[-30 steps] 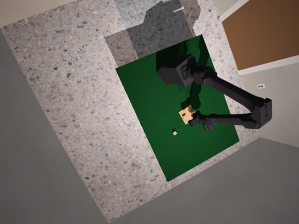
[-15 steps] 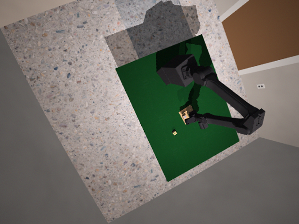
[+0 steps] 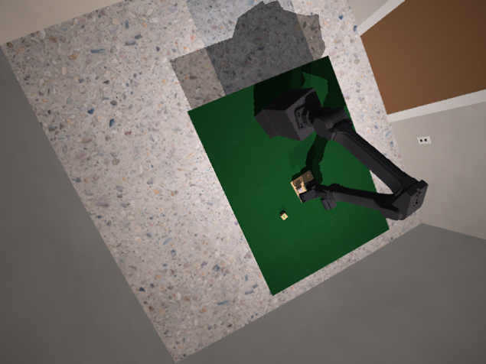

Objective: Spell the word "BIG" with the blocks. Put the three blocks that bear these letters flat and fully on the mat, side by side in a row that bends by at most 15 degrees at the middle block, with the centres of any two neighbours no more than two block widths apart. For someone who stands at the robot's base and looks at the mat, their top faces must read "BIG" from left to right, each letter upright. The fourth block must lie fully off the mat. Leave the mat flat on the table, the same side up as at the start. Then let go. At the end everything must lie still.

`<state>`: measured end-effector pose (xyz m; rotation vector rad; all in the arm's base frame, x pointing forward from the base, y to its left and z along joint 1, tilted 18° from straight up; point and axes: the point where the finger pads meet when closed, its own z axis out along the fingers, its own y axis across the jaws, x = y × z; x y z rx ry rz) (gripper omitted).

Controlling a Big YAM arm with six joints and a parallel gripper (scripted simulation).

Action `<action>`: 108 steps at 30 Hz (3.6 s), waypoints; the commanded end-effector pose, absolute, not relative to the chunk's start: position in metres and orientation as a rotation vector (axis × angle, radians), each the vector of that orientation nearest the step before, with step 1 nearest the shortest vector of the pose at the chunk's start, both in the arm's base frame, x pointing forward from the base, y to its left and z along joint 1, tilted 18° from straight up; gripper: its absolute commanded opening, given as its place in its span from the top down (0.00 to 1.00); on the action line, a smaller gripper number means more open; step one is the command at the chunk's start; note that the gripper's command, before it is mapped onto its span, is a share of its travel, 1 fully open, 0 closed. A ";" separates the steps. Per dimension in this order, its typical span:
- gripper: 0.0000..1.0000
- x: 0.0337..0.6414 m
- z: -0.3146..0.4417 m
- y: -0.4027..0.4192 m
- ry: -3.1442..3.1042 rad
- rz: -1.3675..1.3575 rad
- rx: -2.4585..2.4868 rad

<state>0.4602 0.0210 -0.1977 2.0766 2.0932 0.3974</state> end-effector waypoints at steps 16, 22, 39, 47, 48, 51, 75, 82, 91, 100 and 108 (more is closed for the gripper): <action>0.73 0.457 -0.205 0.024 2.098 0.383 2.080; 0.73 0.457 -0.205 0.024 2.098 0.383 2.080; 0.73 0.457 -0.205 0.024 2.098 0.383 2.080; 0.73 0.457 -0.205 0.024 2.098 0.383 2.080; 0.73 0.457 -0.205 0.024 2.098 0.383 2.080; 0.73 0.457 -0.205 0.024 2.098 0.383 2.080; 0.73 0.450 -0.207 0.024 2.104 0.381 2.075; 0.73 0.450 -0.207 0.024 2.104 0.381 2.075; 0.73 0.450 -0.207 0.024 2.104 0.381 2.075; 0.73 0.450 -0.207 0.024 2.104 0.381 2.075; 0.73 0.450 -0.207 0.024 2.104 0.381 2.075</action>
